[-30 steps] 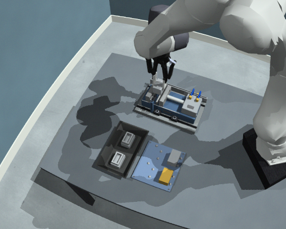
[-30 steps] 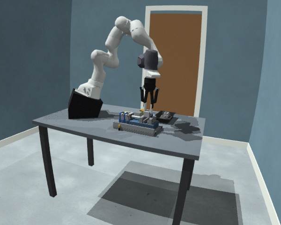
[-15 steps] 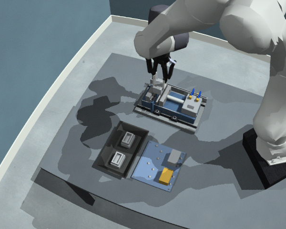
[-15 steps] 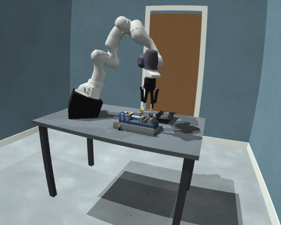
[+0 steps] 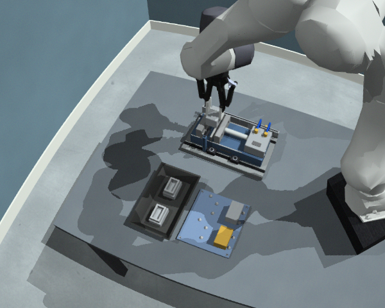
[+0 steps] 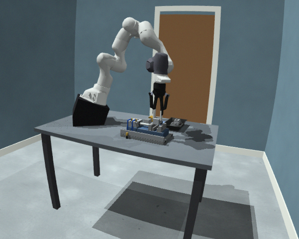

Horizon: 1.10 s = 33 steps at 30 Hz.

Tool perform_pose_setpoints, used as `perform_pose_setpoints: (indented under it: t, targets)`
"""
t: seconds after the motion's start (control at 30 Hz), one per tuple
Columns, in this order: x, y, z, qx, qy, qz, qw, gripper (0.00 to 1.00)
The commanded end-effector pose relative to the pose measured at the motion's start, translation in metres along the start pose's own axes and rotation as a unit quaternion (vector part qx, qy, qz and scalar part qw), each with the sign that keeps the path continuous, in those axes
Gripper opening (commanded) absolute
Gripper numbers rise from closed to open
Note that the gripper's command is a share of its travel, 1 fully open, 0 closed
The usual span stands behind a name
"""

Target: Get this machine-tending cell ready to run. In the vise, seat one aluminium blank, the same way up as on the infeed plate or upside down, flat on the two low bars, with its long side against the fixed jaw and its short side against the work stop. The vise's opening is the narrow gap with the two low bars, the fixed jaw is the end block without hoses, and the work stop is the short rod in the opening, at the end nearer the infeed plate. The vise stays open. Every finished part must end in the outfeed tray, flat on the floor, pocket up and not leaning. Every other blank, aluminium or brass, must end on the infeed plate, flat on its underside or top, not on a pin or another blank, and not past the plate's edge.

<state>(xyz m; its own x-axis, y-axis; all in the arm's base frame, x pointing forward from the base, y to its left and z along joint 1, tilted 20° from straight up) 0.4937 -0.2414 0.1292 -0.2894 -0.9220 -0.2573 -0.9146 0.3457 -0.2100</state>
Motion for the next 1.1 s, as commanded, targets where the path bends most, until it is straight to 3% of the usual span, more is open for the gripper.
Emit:
perform_pose_setpoints:
  t: [0.0,1.07]
  targets:
    - [-0.0003,-0.003,-0.0007,0.003,0.001,-0.005,1.0,0.0]
    - [-0.0002,-0.0032,0.0087,0.003,0.001,-0.006,1.0,0.0]
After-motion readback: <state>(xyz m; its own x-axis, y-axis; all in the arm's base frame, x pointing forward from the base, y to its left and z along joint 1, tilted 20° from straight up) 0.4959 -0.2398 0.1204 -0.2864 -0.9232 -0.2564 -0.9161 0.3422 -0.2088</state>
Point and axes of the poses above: the point where the finger pads meet when closed, its own z axis out along the fingers, its own y axis across the jaws, x = y × z, the point moved 2 cm from there along -z, back along the fingers, and after that the axes turned 6 degrees about z, right-handed, at the moved point
